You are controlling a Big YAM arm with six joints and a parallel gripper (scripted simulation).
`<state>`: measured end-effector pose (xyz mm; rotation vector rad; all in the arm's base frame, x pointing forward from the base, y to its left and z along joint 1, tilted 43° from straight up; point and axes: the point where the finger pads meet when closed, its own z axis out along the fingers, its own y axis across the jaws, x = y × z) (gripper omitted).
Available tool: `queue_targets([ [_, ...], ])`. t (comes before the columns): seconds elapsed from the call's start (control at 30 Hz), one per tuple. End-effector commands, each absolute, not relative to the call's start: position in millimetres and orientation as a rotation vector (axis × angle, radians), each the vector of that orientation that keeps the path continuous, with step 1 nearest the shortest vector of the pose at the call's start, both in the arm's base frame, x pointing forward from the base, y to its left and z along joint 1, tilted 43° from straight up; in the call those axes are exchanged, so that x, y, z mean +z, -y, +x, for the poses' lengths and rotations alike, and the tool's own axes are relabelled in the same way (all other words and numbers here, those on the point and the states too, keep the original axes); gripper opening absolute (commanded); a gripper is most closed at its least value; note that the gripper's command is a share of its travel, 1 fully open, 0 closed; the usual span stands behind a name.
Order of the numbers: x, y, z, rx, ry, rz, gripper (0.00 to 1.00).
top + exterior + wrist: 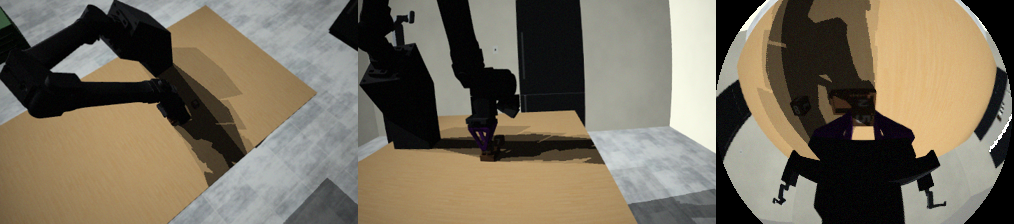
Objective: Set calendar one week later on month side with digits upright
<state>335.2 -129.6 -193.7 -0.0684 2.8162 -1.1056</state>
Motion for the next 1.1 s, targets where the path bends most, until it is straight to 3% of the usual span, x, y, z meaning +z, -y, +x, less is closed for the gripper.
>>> queue_targets([
  [0.0,-190.2,130.1,344.7,-1.098,-2.792,-0.069,0.25],
  [1.07,-190.5,127.2,345.5,-1.098,-2.800,-0.074,0.25],
])
